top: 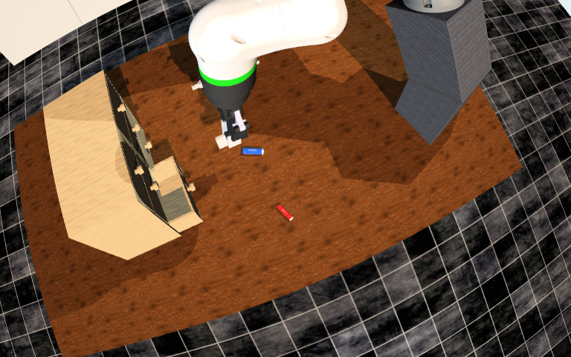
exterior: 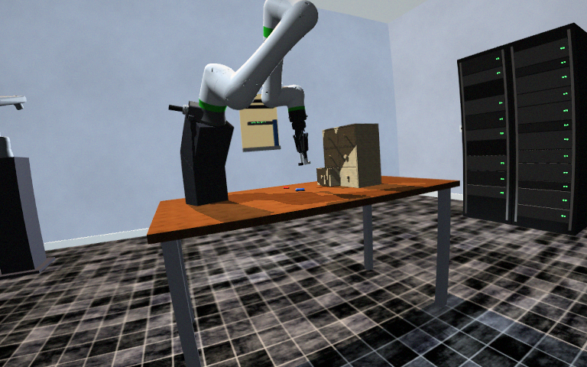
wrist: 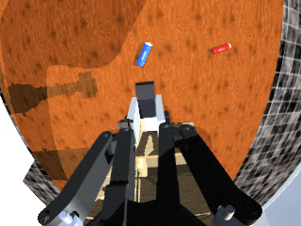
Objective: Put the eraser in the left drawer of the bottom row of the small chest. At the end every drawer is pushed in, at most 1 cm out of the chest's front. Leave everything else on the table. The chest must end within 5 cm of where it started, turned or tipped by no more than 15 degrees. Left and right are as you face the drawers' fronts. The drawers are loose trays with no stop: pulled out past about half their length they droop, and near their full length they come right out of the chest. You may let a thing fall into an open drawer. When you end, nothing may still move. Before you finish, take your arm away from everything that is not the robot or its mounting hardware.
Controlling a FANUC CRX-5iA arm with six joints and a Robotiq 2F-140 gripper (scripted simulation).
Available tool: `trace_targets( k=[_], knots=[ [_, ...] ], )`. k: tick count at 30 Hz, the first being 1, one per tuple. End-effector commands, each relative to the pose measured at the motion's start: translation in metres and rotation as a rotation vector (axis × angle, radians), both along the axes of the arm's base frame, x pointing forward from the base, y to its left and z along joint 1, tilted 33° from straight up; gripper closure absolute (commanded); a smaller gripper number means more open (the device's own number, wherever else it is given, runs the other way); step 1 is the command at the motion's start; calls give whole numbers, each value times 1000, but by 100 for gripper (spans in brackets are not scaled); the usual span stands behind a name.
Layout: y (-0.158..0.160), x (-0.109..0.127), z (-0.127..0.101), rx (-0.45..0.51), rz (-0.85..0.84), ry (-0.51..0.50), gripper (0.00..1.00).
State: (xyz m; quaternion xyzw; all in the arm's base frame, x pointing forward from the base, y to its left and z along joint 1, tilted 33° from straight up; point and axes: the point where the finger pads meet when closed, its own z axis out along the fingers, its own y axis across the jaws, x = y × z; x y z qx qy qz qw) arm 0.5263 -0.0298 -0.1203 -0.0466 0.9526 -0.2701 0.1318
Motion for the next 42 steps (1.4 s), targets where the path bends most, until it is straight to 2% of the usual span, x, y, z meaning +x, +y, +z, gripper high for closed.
trace_targets(
  k=[1, 22, 37, 42],
  knots=[
    [-1, 0, 0, 0, 29, -51, 89],
    [-3, -5, -4, 3, 152, -249, 89],
    [-5, -12, -8, 9, 316, -513, 89],
    [-6, -13, -8, 10, 344, -558, 89]
  ],
)
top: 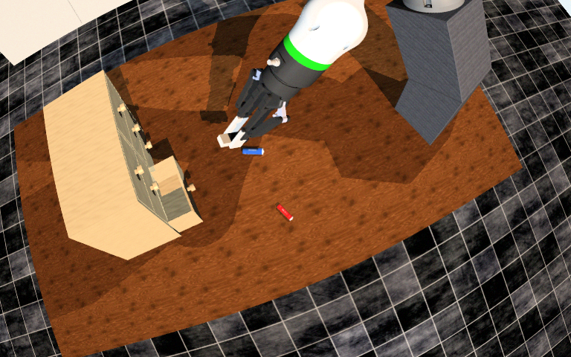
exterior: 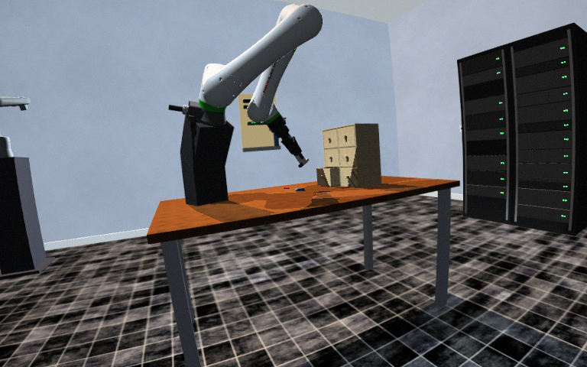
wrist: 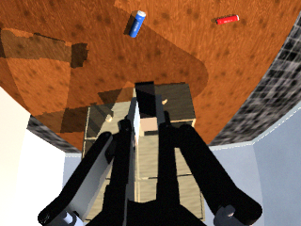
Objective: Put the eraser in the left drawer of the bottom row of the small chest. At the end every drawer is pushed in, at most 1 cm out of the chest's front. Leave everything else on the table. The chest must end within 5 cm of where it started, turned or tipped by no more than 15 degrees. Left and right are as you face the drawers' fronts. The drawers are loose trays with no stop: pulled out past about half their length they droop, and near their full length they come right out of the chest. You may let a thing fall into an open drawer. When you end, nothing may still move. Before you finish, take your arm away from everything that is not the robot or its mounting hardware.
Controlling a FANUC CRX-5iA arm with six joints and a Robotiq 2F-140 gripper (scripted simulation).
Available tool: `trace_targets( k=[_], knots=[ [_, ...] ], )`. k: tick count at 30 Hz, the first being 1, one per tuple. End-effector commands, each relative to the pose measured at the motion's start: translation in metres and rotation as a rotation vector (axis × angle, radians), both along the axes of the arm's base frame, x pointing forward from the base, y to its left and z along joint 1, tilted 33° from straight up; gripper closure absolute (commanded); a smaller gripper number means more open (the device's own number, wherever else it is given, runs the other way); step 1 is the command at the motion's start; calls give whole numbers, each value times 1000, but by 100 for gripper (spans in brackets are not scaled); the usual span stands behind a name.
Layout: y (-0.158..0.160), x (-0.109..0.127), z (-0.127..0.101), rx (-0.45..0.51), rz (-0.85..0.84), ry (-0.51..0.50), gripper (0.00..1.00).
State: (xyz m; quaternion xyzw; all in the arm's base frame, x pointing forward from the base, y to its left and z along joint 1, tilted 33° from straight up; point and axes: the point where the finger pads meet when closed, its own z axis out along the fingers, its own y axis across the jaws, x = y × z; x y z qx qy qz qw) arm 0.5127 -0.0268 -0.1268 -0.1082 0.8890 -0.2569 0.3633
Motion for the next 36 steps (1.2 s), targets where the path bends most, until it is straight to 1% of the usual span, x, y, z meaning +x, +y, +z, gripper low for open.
trace_targets(
  k=[1, 7, 12, 36],
  knots=[
    [-9, 0, -2, 10, 101, -141, 89],
    [-9, -2, -3, 12, 137, -201, 89],
    [-10, -2, -4, 12, 156, -228, 89],
    [-10, -1, -3, 13, 165, -245, 89]
  ],
)
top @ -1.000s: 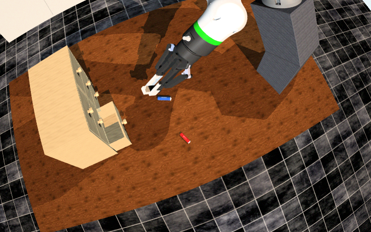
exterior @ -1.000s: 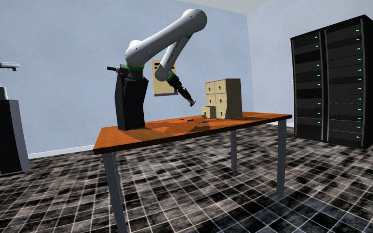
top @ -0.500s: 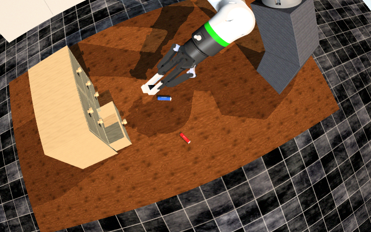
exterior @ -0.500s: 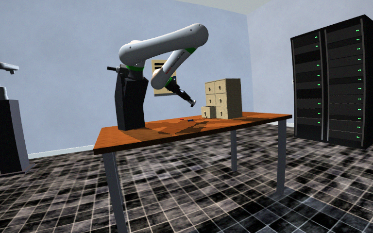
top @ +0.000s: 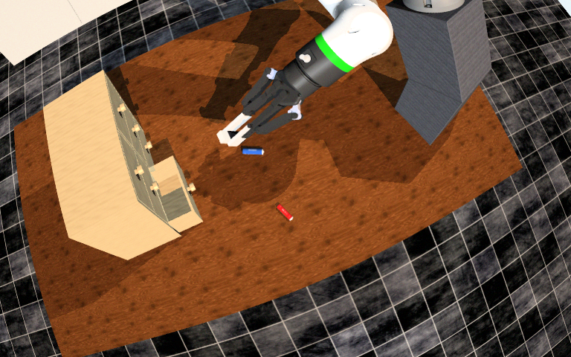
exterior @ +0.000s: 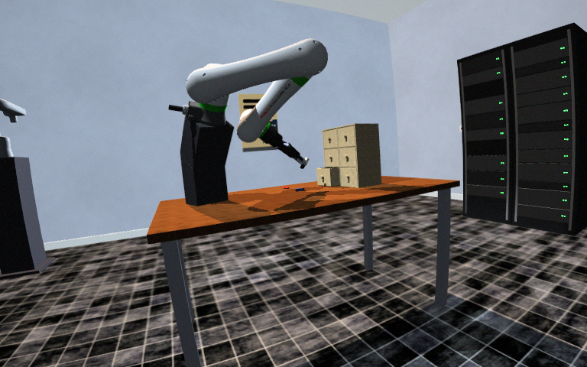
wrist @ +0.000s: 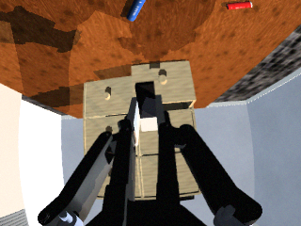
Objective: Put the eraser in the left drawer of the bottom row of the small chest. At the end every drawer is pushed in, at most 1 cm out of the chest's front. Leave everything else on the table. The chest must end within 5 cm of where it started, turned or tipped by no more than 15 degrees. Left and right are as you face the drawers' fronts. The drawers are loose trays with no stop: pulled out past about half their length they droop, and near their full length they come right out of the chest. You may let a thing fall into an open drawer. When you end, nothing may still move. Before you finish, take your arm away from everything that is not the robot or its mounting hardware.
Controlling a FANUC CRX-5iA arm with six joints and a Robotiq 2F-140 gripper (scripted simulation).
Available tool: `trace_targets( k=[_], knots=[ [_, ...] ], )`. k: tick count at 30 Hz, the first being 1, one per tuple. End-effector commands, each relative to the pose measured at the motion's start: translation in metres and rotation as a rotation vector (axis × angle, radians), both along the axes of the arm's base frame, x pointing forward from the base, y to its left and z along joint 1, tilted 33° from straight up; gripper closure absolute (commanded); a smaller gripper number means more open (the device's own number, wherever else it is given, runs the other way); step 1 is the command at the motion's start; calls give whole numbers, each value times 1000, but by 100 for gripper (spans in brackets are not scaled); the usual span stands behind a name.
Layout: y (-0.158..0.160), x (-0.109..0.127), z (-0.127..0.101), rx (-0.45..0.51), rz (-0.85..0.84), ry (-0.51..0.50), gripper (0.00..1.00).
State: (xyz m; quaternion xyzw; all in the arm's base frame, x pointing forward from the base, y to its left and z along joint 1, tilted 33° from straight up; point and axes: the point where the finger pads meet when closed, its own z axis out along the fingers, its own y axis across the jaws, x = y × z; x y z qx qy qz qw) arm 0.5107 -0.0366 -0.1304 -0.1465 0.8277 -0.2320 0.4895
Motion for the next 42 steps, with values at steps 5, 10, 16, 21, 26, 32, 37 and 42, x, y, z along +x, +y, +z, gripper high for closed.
trace_targets(
  k=[5, 10, 16, 21, 26, 32, 37, 42],
  knots=[
    [1, 4, 1, 0, 0, 0, 89],
    [1, 11, 2, 0, 0, 0, 89],
    [2, 19, 3, 0, 0, 0, 89],
    [4, 32, 5, 0, 0, 0, 89],
    [6, 49, 8, 0, 0, 0, 89],
    [8, 64, 11, 0, 0, 0, 89],
    [10, 85, 14, 0, 0, 0, 89],
    [13, 106, 17, 0, 0, 0, 89]
  ],
)
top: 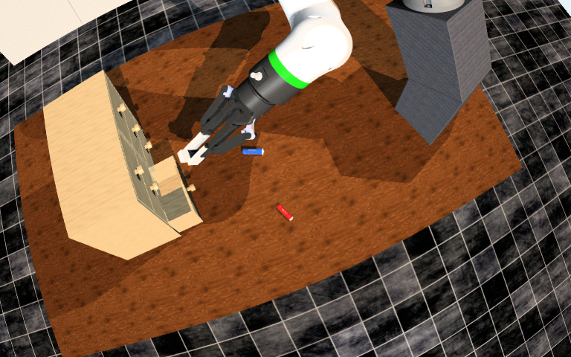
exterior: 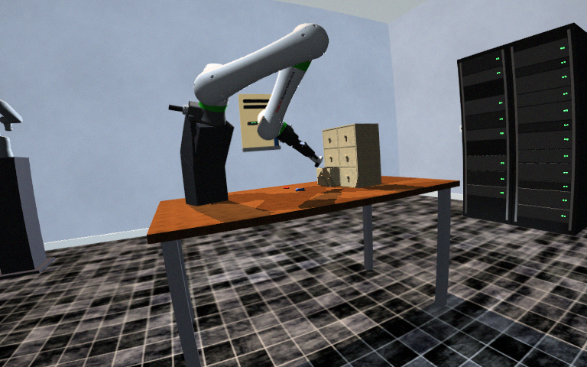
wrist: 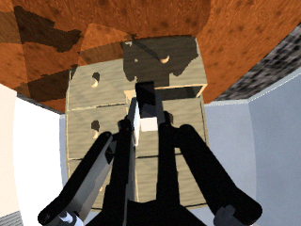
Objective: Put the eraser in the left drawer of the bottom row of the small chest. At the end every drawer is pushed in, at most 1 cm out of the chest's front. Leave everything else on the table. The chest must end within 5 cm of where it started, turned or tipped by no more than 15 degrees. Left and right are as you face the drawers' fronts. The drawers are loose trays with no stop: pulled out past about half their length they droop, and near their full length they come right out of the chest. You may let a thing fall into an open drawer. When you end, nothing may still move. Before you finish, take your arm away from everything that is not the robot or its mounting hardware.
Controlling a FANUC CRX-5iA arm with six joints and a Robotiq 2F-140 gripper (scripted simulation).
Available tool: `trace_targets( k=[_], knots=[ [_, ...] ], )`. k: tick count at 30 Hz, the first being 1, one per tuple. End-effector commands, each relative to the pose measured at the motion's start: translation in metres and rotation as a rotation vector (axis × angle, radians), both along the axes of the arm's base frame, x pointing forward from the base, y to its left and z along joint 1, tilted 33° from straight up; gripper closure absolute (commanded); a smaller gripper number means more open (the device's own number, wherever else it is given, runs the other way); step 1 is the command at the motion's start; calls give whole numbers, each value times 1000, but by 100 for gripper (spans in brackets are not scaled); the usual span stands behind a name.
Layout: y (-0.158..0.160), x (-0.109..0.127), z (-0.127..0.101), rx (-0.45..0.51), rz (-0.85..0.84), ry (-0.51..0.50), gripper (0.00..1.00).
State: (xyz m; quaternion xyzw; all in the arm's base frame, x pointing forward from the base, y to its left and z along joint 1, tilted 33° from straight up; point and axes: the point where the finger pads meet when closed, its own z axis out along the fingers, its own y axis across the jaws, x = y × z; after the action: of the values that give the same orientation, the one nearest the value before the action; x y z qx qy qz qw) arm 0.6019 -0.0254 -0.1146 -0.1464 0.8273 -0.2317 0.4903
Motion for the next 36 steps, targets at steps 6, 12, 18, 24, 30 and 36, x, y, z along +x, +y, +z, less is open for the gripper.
trace_targets(
  k=[6, 12, 18, 24, 30, 36],
  knots=[
    [4, 32, 4, 0, -1, 2, 89],
    [6, 52, 8, 0, -1, 2, 89],
    [8, 67, 10, 0, -1, 2, 89],
    [9, 73, 11, 0, -1, 2, 89],
    [9, 77, 12, 0, -1, 2, 89],
    [9, 78, 12, 0, -1, 2, 89]
  ],
)
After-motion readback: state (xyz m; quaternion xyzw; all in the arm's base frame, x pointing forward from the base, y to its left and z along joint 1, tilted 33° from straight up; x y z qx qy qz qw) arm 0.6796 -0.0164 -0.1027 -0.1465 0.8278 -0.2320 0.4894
